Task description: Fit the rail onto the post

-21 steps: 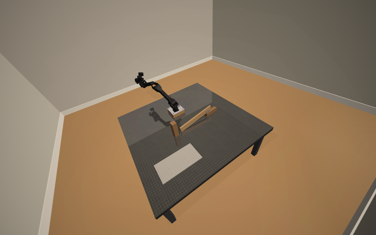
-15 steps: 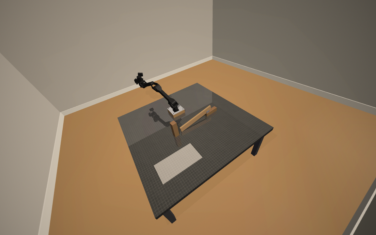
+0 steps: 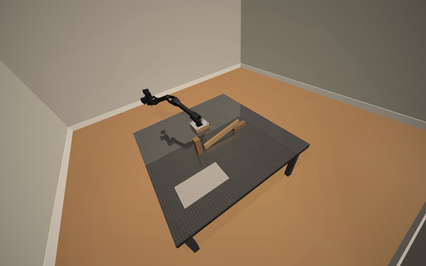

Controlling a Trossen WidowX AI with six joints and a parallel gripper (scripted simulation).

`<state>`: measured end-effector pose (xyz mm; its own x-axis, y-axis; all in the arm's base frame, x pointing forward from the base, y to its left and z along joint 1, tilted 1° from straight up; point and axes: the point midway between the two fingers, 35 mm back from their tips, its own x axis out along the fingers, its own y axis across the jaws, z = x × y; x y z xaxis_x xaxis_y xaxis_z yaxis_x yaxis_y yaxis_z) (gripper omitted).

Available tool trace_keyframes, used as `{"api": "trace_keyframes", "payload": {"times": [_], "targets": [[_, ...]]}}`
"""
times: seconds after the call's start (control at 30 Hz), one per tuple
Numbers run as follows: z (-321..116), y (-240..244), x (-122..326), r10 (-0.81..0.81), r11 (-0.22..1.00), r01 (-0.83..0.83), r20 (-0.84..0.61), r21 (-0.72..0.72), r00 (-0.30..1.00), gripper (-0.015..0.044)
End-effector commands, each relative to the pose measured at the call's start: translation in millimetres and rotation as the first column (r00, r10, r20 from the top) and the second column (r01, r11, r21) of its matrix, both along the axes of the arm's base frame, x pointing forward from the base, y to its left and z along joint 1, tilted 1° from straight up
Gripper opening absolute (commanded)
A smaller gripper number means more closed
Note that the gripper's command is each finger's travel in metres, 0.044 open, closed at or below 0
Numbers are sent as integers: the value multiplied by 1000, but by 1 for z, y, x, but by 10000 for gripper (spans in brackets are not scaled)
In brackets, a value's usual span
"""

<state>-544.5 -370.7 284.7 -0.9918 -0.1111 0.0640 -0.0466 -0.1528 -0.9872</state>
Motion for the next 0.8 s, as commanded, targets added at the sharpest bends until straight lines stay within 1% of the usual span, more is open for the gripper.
{"api": "trace_keyframes", "payload": {"times": [0.0,0.37,0.77], "targets": [[0,-38,32,95,995,-96,23,40,995,440],[-5,-128,134,342,927,-351,92,132,935,440],[-12,-197,263,576,768,-602,175,220,799,440]]}}
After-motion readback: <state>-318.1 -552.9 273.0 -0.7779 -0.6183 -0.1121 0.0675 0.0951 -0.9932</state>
